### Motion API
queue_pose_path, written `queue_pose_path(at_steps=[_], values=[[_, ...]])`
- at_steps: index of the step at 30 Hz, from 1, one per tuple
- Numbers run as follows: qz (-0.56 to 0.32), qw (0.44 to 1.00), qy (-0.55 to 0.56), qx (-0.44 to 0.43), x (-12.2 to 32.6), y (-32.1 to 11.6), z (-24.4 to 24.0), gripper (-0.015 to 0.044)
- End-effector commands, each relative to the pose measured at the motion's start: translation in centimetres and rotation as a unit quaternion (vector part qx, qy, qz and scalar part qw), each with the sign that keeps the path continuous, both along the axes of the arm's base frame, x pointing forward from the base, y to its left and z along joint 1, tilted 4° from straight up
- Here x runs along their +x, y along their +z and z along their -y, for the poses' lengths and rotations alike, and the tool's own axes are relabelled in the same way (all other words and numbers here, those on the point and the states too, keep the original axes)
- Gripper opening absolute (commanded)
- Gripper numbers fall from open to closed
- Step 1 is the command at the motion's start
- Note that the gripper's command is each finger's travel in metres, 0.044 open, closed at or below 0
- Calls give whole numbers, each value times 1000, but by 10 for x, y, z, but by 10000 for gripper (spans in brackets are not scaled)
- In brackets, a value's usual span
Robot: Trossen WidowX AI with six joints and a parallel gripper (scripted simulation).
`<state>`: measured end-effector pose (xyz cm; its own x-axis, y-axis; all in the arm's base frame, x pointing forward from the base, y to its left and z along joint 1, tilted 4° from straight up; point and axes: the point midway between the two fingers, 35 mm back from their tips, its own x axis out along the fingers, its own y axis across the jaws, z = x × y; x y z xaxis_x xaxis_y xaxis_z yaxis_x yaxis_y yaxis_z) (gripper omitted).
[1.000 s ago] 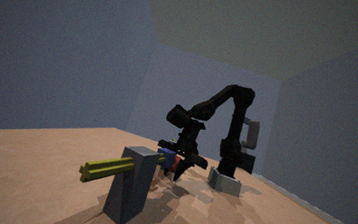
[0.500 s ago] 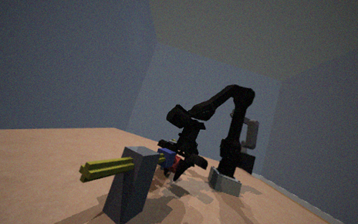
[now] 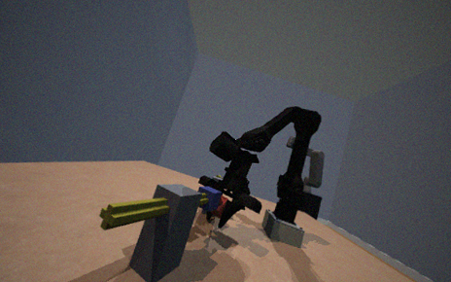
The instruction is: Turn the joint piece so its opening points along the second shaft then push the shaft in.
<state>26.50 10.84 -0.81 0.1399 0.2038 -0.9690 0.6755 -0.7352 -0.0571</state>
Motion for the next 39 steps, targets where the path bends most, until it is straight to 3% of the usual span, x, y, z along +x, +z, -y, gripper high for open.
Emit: queue_pose_path(at_steps=[1, 16, 18, 23, 29, 39], values=[[0, 1000, -1, 1, 0, 0, 0, 182], [0, 1000, -1, 1, 0, 0, 0, 182], [0, 1000, 0, 0, 0, 0, 0, 147], [0, 1000, 0, 0, 0, 0, 0, 147], [0, 1000, 0, 0, 0, 0, 0, 0], [-18, 999, 25, -18, 0, 2, 3, 0]])
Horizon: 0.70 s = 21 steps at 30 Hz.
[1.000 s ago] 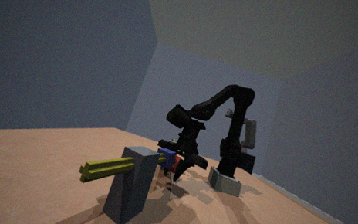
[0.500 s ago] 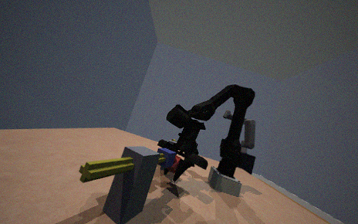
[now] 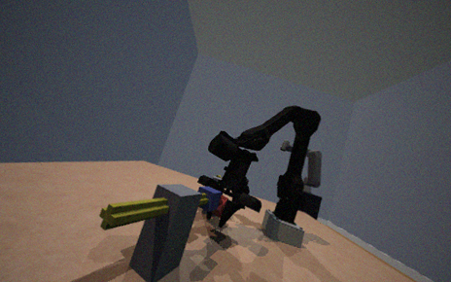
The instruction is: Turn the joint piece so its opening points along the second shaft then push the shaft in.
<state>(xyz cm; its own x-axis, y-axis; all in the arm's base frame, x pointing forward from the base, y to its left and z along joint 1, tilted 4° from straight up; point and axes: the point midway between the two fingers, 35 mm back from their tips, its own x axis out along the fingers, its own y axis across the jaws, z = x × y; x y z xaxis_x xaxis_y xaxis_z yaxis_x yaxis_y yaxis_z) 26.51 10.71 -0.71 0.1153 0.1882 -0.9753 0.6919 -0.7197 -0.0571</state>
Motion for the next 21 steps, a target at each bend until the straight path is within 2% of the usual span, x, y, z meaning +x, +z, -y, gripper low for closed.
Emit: queue_pose_path(at_steps=[1, 21], values=[[-13, 1000, 19, -14, 0, 1, 2, 0], [-103, 972, 164, -134, 5, 14, 16, 0]])
